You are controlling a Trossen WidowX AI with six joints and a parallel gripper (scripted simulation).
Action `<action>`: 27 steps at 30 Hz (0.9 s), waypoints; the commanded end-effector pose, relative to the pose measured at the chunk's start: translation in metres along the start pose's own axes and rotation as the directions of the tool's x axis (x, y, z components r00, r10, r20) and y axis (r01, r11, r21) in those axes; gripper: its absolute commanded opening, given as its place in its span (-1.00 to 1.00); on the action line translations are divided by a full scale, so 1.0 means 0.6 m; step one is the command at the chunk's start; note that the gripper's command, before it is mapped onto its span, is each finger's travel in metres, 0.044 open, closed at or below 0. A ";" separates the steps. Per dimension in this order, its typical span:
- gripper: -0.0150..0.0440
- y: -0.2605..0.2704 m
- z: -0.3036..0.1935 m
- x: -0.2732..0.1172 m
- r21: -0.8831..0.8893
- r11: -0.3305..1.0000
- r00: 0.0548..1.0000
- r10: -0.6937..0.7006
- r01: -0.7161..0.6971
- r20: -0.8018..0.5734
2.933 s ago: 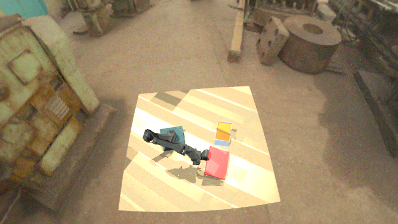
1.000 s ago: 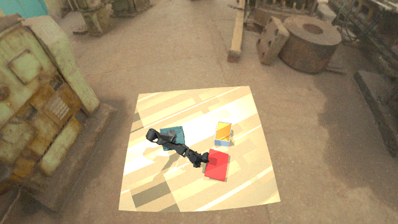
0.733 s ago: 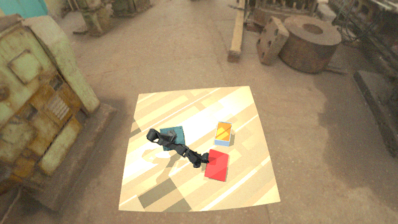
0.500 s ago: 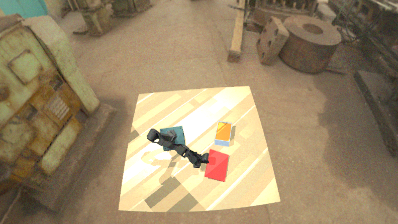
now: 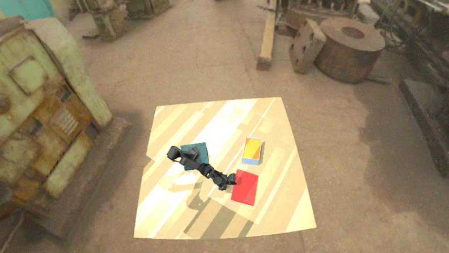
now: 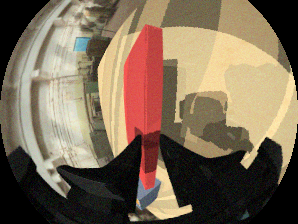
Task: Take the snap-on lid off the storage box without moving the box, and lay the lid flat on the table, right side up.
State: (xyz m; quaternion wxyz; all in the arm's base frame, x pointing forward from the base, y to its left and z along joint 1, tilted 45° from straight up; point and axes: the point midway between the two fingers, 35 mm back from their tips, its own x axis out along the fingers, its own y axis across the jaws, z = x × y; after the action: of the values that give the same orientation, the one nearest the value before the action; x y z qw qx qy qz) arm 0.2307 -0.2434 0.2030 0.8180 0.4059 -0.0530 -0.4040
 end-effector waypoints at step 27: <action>0.53 -0.004 0.002 0.008 -0.001 1.000 1.000 -0.007 0.007 -0.002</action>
State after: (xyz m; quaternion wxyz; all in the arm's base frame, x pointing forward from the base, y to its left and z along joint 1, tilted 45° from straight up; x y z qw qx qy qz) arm 0.2324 -0.2488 0.2011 0.8182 0.4046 -0.0493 -0.4056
